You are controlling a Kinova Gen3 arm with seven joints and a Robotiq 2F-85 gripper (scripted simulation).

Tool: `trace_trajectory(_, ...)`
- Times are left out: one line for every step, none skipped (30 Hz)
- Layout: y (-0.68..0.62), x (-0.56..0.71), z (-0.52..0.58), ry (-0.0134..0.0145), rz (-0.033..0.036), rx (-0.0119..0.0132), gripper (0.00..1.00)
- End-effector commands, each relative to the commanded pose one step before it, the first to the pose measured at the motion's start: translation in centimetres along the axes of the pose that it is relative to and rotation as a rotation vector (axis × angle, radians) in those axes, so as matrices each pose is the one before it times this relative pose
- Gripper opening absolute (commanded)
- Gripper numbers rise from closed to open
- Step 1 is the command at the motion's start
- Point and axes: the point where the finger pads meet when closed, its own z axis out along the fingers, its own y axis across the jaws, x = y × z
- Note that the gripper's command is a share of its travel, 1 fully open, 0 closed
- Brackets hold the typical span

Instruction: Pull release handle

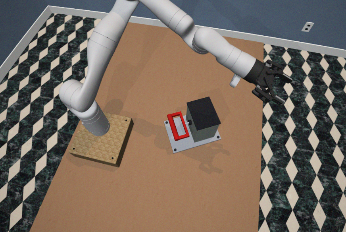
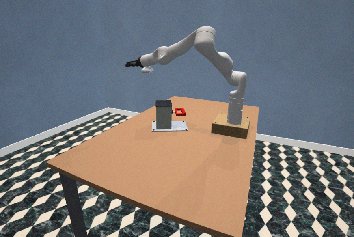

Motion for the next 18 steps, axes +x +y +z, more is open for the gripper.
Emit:
trace_trajectory(-0.178,-0.253,0.053,-0.00127,0.00547,0.001,1.0)
trace_trajectory(0.0,0.0,0.0,0.0,0.0,0.0,1.0)
trace_trajectory(-1.614,-0.213,0.429,0.01128,0.03791,0.02523,1.0)
trace_trajectory(0.0,0.0,0.0,0.0,0.0,0.0,1.0)
trace_trajectory(0.0,0.0,0.0,0.0,0.0,0.0,1.0)
trace_trajectory(0.0,0.0,0.0,0.0,0.0,0.0,1.0)
trace_trajectory(0.0,0.0,0.0,0.0,0.0,0.0,1.0)
trace_trajectory(0.0,0.0,0.0,0.0,0.0,0.0,1.0)
trace_trajectory(0.0,0.0,0.0,0.0,0.0,0.0,1.0)
trace_trajectory(0.0,0.0,0.0,0.0,0.0,0.0,1.0)
trace_trajectory(-1.599,-0.256,0.425,0.01095,0.03824,0.02518,1.0)
trace_trajectory(0.0,0.0,0.0,0.0,0.0,0.0,1.0)
trace_trajectory(0.0,0.0,0.0,0.0,0.0,0.0,1.0)
trace_trajectory(0.0,0.0,0.0,0.0,0.0,0.0,1.0)
trace_trajectory(0.0,0.0,0.0,0.0,0.0,0.0,1.0)
trace_trajectory(0.0,0.0,0.0,0.0,0.0,0.0,1.0)
trace_trajectory(0.0,0.0,0.0,0.0,0.0,0.0,1.0)
trace_trajectory(0.0,0.0,0.0,0.0,0.0,0.0,1.0)
